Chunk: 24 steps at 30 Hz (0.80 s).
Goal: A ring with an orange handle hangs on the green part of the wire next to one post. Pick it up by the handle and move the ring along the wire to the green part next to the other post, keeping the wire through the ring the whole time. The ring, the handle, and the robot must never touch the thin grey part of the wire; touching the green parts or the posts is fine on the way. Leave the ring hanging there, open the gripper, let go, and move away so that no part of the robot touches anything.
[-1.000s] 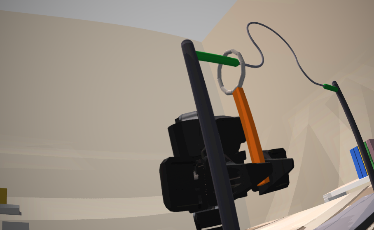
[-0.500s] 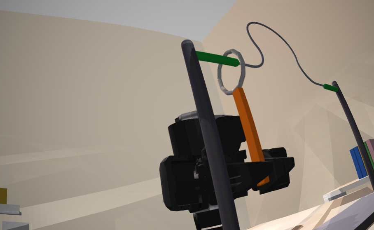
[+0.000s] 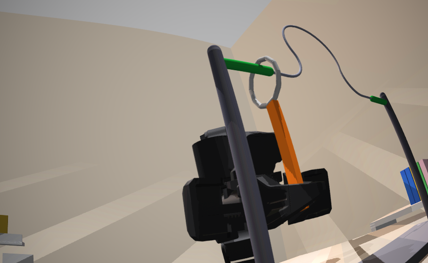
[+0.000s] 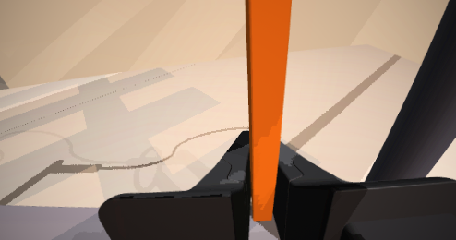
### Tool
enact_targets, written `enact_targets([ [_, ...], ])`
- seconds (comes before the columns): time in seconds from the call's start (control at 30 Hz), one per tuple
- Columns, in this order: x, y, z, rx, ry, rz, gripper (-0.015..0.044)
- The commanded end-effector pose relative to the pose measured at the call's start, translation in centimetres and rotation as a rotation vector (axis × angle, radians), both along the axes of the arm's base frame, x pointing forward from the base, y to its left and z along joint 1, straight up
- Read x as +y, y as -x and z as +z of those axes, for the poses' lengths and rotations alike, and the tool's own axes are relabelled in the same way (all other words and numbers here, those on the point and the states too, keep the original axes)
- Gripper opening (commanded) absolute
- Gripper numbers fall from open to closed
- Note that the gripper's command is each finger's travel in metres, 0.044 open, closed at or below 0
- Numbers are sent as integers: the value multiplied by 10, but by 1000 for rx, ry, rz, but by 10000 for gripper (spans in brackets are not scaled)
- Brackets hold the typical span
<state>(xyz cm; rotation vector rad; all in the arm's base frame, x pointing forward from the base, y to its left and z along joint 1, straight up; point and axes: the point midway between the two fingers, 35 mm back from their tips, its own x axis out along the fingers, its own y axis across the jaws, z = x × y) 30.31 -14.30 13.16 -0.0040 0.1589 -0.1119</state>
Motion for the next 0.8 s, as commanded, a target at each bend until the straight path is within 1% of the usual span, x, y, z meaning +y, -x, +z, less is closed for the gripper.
enact_targets([
  [0.0,0,0,0,0,0,0,-150],
  [0.27,0,0,1,0,1,0,-150],
  [0.57,1,0,18,-1,4,-3,-150],
  [0.77,1,0,19,-1,4,-3,-150],
])
